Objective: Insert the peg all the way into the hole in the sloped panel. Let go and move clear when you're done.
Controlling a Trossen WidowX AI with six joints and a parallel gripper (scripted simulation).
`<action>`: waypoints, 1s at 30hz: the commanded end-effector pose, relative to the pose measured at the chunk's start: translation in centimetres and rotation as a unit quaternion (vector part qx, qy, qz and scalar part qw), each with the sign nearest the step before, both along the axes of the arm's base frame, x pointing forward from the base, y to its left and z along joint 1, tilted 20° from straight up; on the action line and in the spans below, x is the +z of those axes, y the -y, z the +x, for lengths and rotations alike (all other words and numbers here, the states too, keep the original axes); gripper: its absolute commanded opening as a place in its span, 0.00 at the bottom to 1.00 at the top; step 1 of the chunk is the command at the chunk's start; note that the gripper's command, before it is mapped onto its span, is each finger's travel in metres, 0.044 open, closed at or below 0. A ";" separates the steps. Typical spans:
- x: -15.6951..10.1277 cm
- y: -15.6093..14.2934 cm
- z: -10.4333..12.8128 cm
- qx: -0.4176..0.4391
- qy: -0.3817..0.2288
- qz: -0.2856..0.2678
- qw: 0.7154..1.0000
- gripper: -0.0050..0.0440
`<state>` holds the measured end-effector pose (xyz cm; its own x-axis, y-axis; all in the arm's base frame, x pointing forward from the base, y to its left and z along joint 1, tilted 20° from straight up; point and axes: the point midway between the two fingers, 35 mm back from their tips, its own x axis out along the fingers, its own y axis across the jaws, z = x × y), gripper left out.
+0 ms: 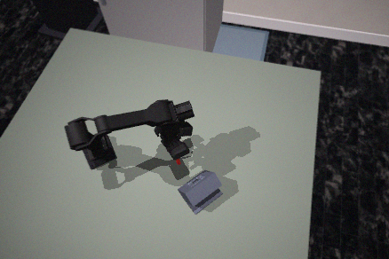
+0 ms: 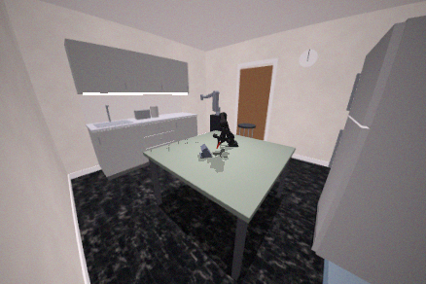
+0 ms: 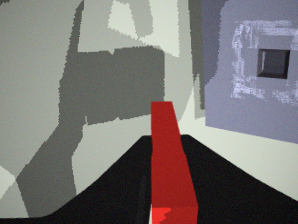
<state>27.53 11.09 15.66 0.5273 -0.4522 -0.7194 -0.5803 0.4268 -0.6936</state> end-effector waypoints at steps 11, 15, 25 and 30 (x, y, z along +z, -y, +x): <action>0.6 -0.1 0.1 -0.039 0.045 0.031 0.998 0.10; 0.6 -0.1 0.1 -0.052 0.057 0.040 0.996 0.10; 0.6 -0.1 0.1 -0.084 0.086 0.061 0.991 0.10; 0.6 -0.1 0.1 -0.093 0.095 0.068 0.989 0.10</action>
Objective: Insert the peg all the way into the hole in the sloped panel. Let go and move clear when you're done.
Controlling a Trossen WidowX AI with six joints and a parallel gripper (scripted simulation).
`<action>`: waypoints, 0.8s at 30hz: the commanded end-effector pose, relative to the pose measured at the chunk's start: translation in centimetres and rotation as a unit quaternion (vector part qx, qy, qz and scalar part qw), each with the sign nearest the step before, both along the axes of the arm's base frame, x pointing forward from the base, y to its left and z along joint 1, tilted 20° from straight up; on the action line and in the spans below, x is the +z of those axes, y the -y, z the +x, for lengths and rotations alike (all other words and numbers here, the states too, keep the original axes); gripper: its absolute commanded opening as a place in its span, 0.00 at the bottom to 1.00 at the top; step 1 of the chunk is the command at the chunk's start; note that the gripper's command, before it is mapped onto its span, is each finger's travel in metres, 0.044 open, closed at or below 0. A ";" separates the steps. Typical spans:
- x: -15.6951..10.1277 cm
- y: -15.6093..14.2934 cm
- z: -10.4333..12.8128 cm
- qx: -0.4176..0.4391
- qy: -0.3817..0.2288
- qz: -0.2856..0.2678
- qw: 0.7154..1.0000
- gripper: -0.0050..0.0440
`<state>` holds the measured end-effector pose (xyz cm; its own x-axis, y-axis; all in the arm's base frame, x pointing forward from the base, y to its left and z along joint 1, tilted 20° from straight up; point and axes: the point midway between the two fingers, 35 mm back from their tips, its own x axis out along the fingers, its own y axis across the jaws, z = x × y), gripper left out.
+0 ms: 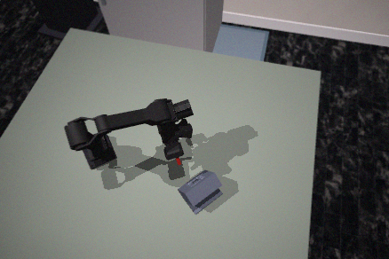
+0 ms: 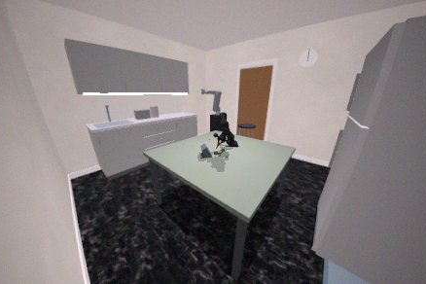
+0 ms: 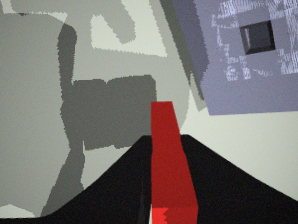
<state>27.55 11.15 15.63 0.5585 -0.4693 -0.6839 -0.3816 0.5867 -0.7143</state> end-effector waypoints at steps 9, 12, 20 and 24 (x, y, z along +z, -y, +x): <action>0.6 -0.1 0.1 -0.036 0.045 0.032 0.998 0.10; 0.6 -0.1 0.1 -0.045 0.054 0.039 0.997 0.10; 0.6 -0.1 0.1 -0.063 0.072 0.053 0.994 0.10; 0.6 -0.1 0.1 -0.075 0.084 0.062 0.992 0.10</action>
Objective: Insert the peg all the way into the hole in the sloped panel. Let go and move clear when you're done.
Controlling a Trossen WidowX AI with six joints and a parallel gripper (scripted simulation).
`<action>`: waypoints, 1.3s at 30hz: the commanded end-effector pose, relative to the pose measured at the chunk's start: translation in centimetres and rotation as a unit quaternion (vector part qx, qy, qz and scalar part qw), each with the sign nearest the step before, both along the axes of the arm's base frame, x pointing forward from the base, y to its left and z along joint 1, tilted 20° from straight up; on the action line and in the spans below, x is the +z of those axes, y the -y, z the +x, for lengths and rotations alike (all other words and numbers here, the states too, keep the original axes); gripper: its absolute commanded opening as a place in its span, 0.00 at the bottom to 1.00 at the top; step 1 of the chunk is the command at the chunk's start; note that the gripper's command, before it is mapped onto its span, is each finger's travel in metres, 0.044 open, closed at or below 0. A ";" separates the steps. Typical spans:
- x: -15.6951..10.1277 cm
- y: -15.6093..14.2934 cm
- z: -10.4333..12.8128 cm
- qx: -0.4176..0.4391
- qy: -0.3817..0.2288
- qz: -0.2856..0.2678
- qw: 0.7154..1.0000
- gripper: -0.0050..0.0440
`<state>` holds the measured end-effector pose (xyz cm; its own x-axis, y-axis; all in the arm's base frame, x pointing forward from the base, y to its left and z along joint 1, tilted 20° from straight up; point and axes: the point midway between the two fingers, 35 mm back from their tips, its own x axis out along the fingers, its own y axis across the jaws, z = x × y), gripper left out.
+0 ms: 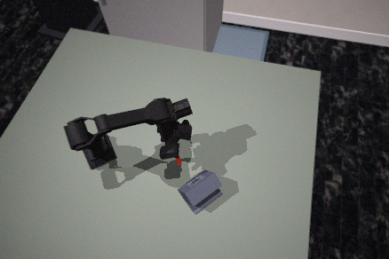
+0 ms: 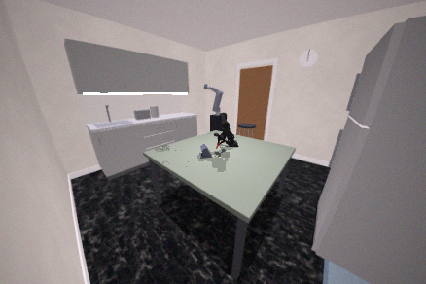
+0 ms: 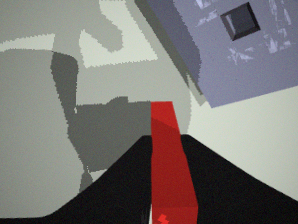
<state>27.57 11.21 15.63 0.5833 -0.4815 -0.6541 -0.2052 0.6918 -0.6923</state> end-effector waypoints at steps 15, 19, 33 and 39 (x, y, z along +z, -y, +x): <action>0.6 -0.1 0.0 -0.047 0.059 0.045 0.996 0.10; 0.6 -0.1 0.0 -0.059 0.072 0.055 0.994 0.10; 0.6 -0.2 0.0 -0.092 0.109 0.084 0.986 0.10; 0.6 -0.2 0.0 -0.109 0.127 0.099 0.981 0.10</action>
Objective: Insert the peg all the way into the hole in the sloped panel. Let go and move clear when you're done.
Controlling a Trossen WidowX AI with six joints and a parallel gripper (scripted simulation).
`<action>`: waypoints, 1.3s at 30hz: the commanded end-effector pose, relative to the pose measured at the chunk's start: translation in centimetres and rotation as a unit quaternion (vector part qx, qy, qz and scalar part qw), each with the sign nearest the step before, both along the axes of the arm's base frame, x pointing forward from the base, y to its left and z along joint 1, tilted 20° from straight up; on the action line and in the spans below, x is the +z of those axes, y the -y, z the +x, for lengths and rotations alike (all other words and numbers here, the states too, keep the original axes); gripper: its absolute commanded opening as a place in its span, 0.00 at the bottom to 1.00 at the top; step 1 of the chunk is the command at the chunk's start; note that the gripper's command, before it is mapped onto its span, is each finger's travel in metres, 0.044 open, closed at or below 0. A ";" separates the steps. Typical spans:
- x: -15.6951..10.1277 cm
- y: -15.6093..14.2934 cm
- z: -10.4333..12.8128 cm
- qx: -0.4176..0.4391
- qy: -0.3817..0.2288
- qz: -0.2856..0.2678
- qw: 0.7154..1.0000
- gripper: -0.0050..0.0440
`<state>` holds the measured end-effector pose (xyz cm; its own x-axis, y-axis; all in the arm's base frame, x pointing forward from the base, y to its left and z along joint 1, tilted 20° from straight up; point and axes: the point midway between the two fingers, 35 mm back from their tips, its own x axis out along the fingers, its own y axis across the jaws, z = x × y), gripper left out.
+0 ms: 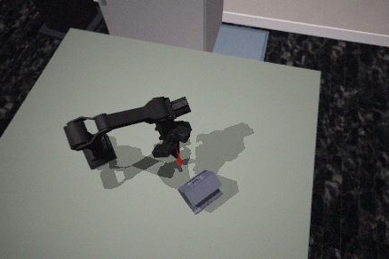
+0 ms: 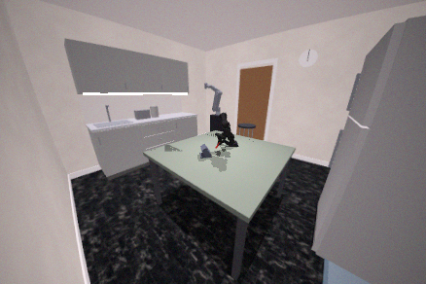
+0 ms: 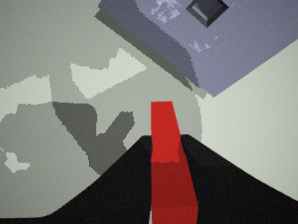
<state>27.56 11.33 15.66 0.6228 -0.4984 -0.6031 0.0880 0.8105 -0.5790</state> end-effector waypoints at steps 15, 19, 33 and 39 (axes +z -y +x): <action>0.6 -0.1 0.0 -0.044 0.061 0.049 0.996 0.10; 0.6 -0.1 0.0 -0.051 0.070 0.056 0.995 0.10; 0.7 -0.2 0.0 -0.084 0.112 0.091 0.986 0.10; 0.7 -0.2 0.0 -0.094 0.124 0.102 0.983 0.10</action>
<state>27.48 11.46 15.72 0.6592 -0.5113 -0.5513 0.3421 0.8569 -0.3856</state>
